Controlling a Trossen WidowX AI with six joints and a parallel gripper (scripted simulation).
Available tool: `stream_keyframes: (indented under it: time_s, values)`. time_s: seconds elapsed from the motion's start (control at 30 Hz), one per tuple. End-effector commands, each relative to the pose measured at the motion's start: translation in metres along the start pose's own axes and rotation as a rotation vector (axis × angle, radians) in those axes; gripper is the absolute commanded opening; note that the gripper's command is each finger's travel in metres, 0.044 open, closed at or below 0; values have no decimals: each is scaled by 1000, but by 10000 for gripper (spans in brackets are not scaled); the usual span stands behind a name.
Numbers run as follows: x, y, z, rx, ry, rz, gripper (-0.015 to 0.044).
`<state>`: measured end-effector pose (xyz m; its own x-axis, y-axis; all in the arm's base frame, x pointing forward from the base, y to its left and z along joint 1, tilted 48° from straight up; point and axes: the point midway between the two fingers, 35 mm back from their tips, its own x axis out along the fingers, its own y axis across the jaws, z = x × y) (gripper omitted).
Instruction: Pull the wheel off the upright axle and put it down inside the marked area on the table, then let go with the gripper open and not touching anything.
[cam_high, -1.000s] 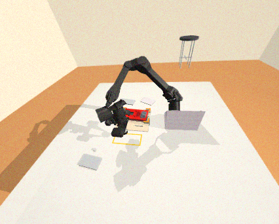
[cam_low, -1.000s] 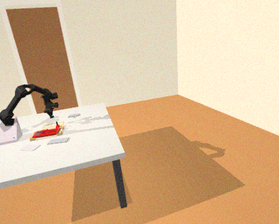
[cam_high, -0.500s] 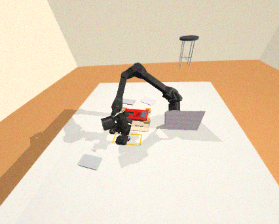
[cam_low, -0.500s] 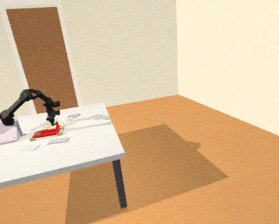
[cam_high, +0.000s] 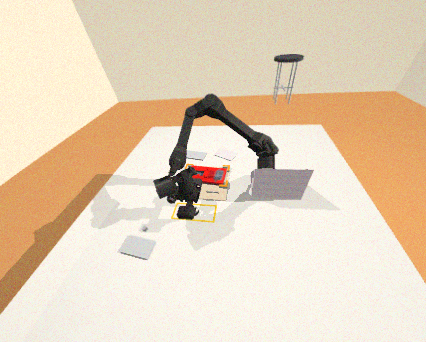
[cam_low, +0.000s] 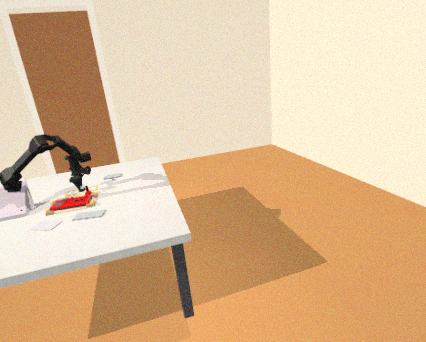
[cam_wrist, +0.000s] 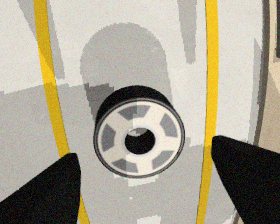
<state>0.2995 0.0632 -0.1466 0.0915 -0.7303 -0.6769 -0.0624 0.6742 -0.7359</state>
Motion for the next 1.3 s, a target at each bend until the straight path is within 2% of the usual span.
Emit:
stream_keyframes:
  time_s: [0.0,0.13,0.17,0.3,0.33,0.53,1.27]
  values:
    - [-30,2,5,8,-18,11,300]
    - [-48,2,3,6,-20,9,300]
    - [-39,2,1,-4,-22,5,326]
    - [-61,-8,-26,-3,-21,11,431]
    - [-66,-11,-35,-2,-20,12,440]
    - [-91,-32,-81,2,-16,10,440]
    - [-91,-33,-82,2,-16,10,440]
